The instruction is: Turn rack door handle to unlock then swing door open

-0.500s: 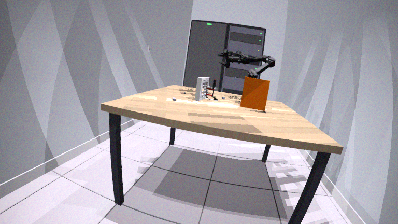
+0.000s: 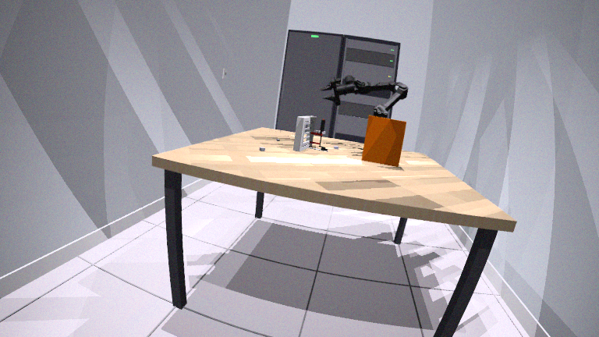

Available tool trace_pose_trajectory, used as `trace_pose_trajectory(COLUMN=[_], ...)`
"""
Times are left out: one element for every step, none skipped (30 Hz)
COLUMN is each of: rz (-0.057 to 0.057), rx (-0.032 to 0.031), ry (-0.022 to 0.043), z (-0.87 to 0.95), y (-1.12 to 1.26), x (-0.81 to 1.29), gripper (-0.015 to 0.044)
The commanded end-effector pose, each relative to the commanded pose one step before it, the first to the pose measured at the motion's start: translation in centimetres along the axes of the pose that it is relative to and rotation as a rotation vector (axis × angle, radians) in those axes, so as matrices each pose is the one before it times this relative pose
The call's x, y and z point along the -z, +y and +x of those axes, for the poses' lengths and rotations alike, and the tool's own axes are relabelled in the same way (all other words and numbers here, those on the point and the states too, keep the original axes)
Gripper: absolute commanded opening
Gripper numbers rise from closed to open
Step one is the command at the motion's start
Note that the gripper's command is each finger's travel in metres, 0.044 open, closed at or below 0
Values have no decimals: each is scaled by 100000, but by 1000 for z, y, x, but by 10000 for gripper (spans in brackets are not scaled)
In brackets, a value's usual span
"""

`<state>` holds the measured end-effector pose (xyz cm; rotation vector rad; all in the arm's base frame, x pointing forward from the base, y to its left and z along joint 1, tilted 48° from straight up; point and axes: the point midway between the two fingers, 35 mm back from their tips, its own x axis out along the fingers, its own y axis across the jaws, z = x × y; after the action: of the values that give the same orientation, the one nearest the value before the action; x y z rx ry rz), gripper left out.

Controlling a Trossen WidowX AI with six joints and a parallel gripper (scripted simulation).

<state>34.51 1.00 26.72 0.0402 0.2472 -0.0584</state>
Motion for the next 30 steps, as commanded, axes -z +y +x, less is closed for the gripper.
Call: trace_pose_trajectory(rz=[-901, -504, -556, -603, -576, -343, -394, -442, -490, -538, -586, -632, -678, -724, -756, -483, -526, -567, -607, -647, -686, -724, -761, -798, -833, -775, -810, -844, -876, -908], rx=[2984, 713, 731, 745, 676, 797, 851, 880, 909, 937, 966, 995, 1024, 1053, 1083, 1121, 1155, 1189, 1222, 1254, 1286, 1318, 1349, 1380, 1411, 1457, 1488, 1518, 1547, 1576], ry=[12823, 3023, 3007, 2970, 2618, 2719, 2782, 2757, 2732, 2707, 2680, 2652, 2623, 2594, 2557, 2364, 2330, 2294, 2257, 2219, 2180, 2141, 2100, 2059, 2017, 1941, 1896, 1850, 1803, 1755], z=[1308, 309, 306, 301, 264, 287, 292, 288, 284, 280, 275, 270, 265, 260, 255, 244, 239, 233, 228, 222, 217, 211, 205, 198, 192, 188, 182, 175, 169, 162], y=[327, 95, 97, 99, 90, 102, 107, 108, 109, 110, 111, 111, 112, 112, 113, 115, 115, 115, 115, 114, 114, 114, 114, 113, 113, 113, 113, 112, 112, 111], x=[2400, 529, 522, 511, 447, 444, 451, 444, 438, 431, 424, 416, 409, 402, 393, 345, 338, 332, 325, 318, 311, 304, 297, 290, 282, 272, 265, 257, 250, 243], gripper=[281, 281, 281, 281, 281, 281, 281, 281, 281, 281, 281, 281, 281, 281, 281, 281, 281, 281, 281, 281, 281, 281, 281, 281, 281, 281, 281, 281, 281, 281])
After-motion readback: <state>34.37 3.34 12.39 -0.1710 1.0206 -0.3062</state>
